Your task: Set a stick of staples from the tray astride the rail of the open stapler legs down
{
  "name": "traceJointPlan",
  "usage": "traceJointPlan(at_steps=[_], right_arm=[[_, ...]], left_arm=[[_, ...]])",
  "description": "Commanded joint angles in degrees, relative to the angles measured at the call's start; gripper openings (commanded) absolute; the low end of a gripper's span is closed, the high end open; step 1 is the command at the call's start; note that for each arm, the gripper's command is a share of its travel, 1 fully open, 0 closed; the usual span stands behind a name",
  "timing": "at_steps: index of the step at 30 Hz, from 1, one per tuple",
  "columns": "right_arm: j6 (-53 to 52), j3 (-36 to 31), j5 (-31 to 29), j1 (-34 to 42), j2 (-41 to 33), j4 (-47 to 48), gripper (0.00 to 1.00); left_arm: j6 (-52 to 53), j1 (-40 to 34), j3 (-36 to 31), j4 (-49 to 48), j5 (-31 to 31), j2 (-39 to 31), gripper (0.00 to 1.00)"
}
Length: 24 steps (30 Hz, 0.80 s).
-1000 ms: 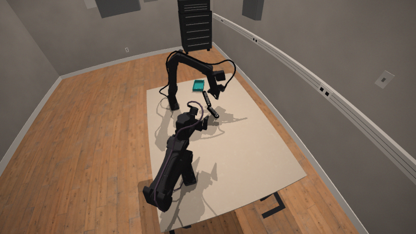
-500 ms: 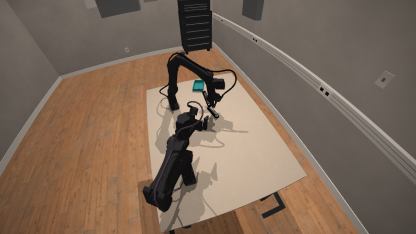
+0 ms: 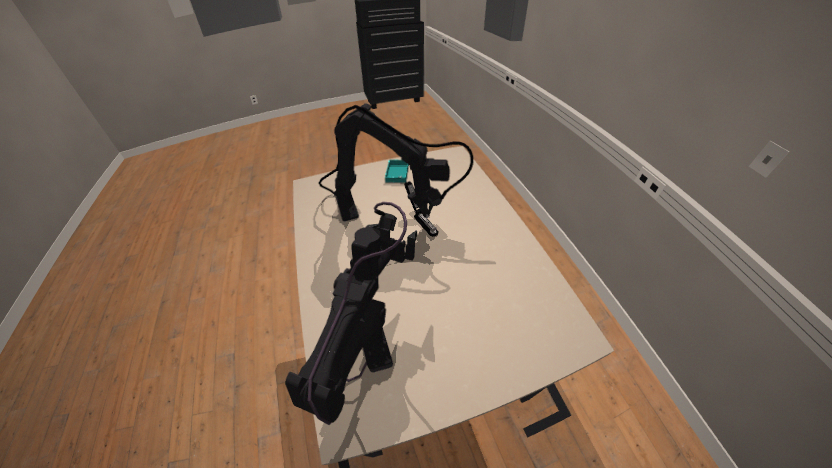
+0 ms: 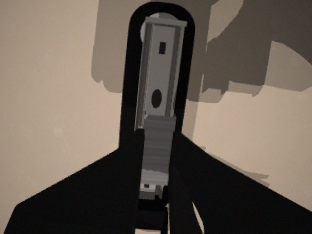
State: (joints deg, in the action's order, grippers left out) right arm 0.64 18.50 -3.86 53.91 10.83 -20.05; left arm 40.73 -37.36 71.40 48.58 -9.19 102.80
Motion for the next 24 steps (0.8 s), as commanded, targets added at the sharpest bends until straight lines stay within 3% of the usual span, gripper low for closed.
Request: traceJointPlan(at_steps=[1, 24], right_arm=[[-0.12, 0.14, 0.16, -0.22, -1.03, 0.00, 1.00], [-0.12, 0.14, 0.16, -0.22, -1.03, 0.00, 1.00]], left_arm=[[0.45, -0.16, 0.23, -0.93, -0.70, -0.41, 0.06], [0.76, 0.10, -2.03, -4.09, -1.09, 0.23, 0.06]])
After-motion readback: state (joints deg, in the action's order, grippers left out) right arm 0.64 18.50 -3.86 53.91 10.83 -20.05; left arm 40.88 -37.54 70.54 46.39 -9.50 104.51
